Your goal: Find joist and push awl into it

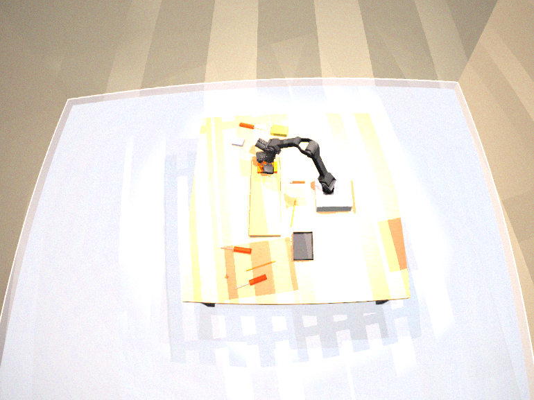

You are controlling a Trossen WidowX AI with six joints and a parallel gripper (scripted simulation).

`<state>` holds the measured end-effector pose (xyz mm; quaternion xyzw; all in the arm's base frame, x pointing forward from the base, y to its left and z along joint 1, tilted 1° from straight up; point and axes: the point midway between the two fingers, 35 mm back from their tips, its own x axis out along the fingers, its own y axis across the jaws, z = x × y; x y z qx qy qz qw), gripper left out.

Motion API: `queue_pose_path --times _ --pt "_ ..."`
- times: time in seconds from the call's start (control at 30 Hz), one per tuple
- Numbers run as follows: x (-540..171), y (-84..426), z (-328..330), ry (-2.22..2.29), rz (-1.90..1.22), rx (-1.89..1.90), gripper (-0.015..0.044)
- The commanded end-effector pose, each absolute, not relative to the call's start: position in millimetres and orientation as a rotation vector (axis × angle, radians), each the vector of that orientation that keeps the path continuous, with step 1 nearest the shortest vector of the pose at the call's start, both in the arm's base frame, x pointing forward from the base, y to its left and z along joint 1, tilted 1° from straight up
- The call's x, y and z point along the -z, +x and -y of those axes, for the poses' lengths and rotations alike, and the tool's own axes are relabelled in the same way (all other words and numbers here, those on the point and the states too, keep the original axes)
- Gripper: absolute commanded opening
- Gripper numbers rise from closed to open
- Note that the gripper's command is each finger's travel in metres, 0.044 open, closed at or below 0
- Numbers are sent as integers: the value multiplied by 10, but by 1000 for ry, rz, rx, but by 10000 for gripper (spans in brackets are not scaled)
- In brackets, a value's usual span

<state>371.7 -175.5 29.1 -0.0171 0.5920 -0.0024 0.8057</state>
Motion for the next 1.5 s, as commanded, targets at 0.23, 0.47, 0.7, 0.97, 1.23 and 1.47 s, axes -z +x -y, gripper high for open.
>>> queue_pose_path --times 0.23,0.47,0.7,0.97,1.23,1.47 --pt "-272 3707 1555 -31 -1270 6 0" --pt "-268 3706 1436 -30 -1270 6 0" --pt "-264 3704 1318 -29 -1270 5 0" --pt "-260 3702 1182 -28 -1270 4 0" --pt "-256 3700 1047 -27 -1270 3 0" --pt "-253 3698 928 -26 -1270 2 0"
